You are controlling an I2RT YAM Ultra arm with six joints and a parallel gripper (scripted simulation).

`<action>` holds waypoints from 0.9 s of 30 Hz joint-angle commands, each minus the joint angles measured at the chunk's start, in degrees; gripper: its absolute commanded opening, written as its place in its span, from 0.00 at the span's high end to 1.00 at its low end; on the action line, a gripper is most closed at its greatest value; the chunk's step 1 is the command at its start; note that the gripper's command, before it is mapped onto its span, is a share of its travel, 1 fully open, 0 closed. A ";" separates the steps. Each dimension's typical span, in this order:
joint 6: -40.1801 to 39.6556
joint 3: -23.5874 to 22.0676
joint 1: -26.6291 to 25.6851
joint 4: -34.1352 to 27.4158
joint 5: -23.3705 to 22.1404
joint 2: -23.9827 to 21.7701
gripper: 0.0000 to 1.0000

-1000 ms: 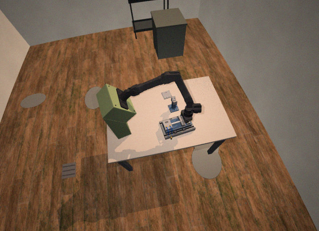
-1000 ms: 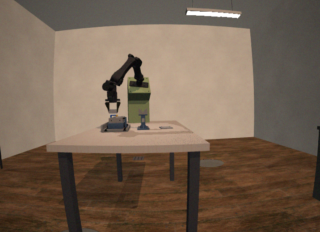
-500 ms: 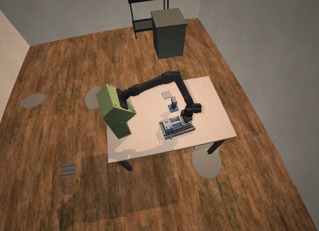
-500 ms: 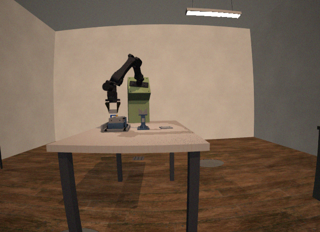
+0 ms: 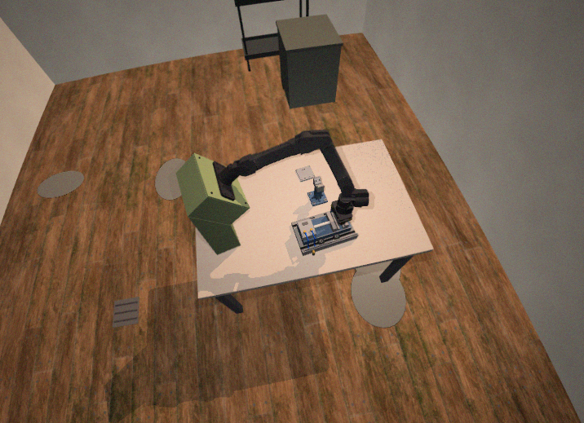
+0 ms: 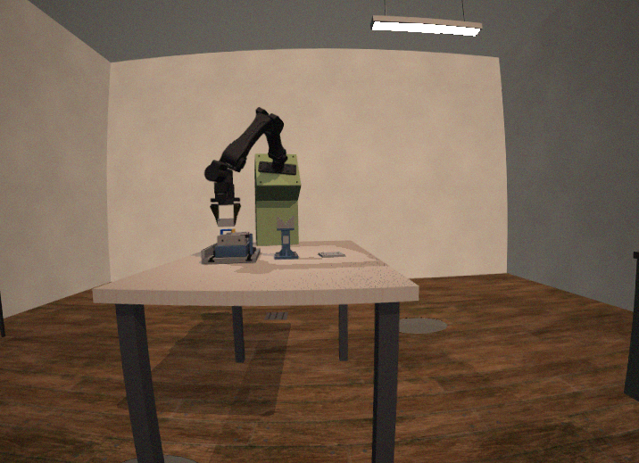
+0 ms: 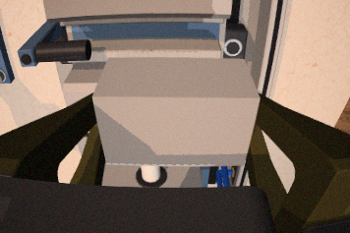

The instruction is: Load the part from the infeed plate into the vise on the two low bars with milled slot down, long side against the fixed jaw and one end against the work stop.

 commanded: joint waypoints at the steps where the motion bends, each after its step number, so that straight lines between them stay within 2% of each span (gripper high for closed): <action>1: -0.35 2.12 -0.58 0.52 0.14 -0.02 1.00; 27: -0.02 2.48 -0.37 0.06 0.32 -0.03 1.00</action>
